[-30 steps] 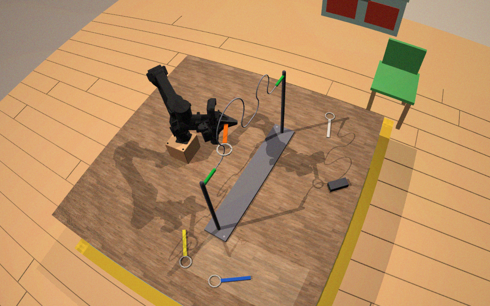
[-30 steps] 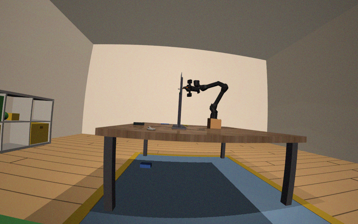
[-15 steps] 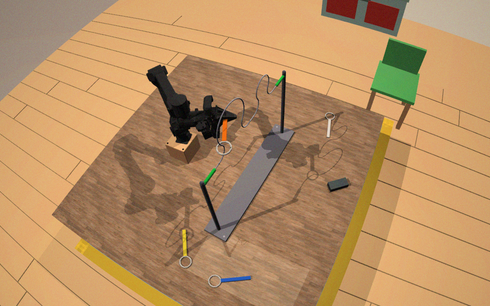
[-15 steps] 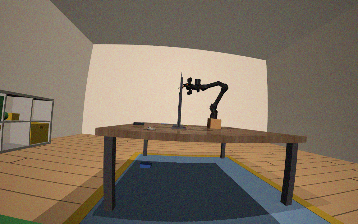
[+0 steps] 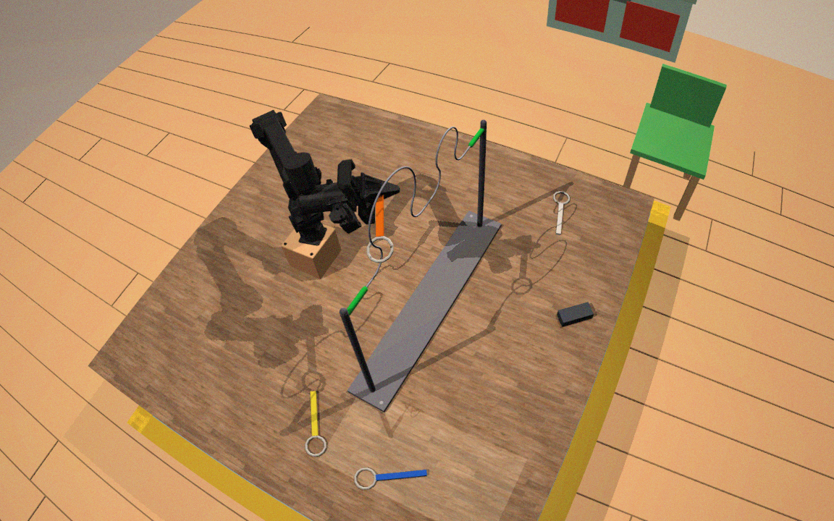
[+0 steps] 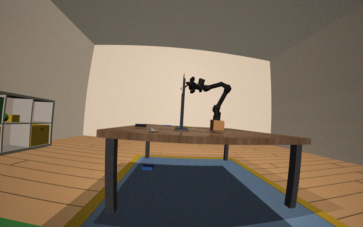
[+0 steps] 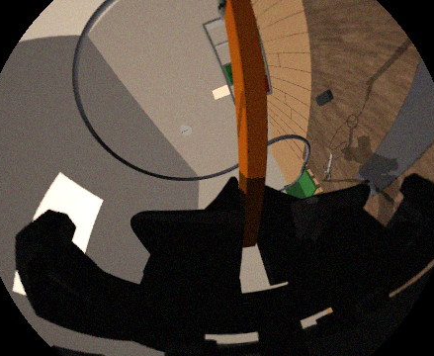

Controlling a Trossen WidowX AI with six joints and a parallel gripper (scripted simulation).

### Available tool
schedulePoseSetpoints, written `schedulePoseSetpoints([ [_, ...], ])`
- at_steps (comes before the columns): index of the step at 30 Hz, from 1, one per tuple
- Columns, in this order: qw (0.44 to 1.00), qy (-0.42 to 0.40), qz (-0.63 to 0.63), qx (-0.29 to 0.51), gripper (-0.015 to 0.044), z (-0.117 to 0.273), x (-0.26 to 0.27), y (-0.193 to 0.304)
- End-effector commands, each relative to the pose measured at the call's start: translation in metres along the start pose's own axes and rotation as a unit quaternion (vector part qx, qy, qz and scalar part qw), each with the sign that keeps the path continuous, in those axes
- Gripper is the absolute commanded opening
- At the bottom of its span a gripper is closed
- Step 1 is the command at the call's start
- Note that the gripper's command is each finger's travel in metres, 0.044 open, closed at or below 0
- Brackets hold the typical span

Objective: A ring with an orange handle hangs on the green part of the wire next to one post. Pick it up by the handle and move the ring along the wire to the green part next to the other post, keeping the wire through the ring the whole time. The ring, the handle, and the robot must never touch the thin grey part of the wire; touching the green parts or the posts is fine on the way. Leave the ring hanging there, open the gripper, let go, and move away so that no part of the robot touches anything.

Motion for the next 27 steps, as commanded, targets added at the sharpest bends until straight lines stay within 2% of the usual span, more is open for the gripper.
schedulePoseSetpoints([
  [1,1.000,-0.014,-0.019,0.002,-0.0150,0.000,0.010,0.000],
  [14,0.997,-0.035,-0.063,0.003,-0.0150,0.003,0.028,-0.004],
  [27,0.999,-0.019,-0.042,0.003,-0.0150,0.004,0.037,-0.006],
])
Point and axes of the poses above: the point midway between the two fingers, 35 mm back from their tips, its own z axis back along the fingers, its own x axis across the jaws, y = z × x, the point moved 8 cm from there along z, back along the fingers, and after that the axes turned 3 degrees about z, right-handed, at the moved point
